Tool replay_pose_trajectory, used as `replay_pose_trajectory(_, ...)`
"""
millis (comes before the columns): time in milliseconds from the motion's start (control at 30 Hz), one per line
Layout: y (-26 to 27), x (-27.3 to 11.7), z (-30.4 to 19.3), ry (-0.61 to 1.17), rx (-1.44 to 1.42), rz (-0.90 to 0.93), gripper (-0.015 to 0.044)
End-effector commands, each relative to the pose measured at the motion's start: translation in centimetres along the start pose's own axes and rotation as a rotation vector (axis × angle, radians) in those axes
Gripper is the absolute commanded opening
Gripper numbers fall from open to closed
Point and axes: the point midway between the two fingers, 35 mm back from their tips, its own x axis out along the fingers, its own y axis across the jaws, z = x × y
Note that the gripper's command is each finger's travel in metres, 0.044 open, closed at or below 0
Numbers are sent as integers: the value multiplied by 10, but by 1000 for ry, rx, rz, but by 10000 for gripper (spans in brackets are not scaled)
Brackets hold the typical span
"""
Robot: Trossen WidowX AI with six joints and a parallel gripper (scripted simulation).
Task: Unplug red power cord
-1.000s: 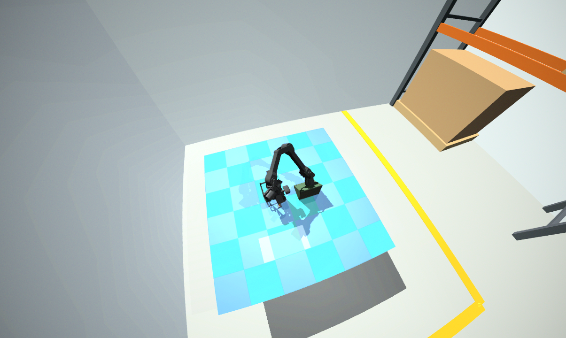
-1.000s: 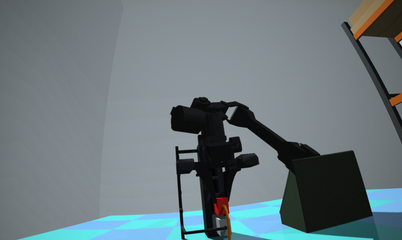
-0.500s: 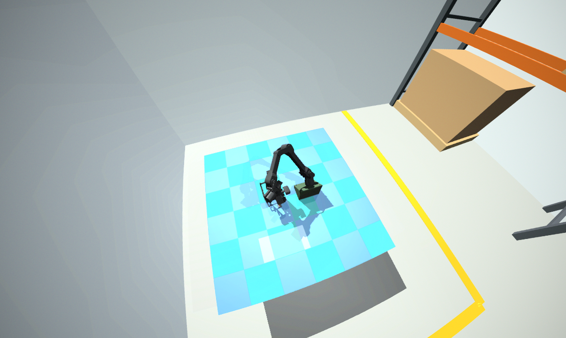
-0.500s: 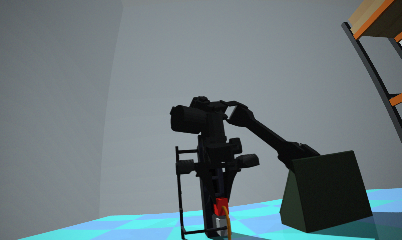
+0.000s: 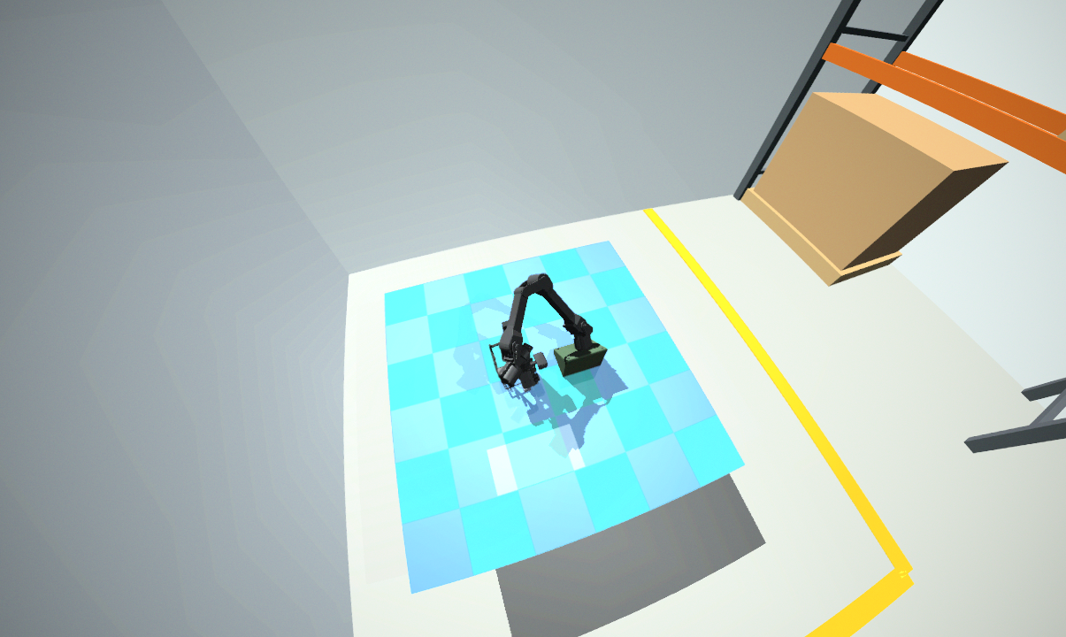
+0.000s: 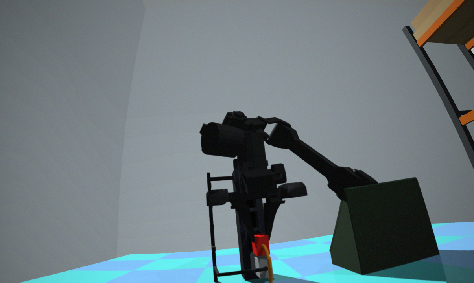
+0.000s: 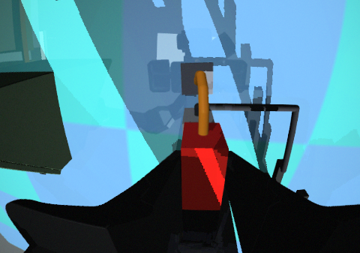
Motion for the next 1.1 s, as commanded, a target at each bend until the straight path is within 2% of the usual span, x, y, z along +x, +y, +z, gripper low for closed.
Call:
replay_pose_trajectory(0,2,-12,36,-81,-19,-9,0)
replay_pose_trajectory(133,2,-13,42,-81,-19,-9,0)
replay_pose_trajectory(533,2,-6,29,-76,-19,-9,315)
replay_pose_trajectory(700,1,-15,59,-80,-19,-10,440)
replay_pose_trajectory(800,3,-23,86,-80,-19,-10,440)
replay_pose_trajectory(1067,4,-23,88,-80,-19,-10,440)
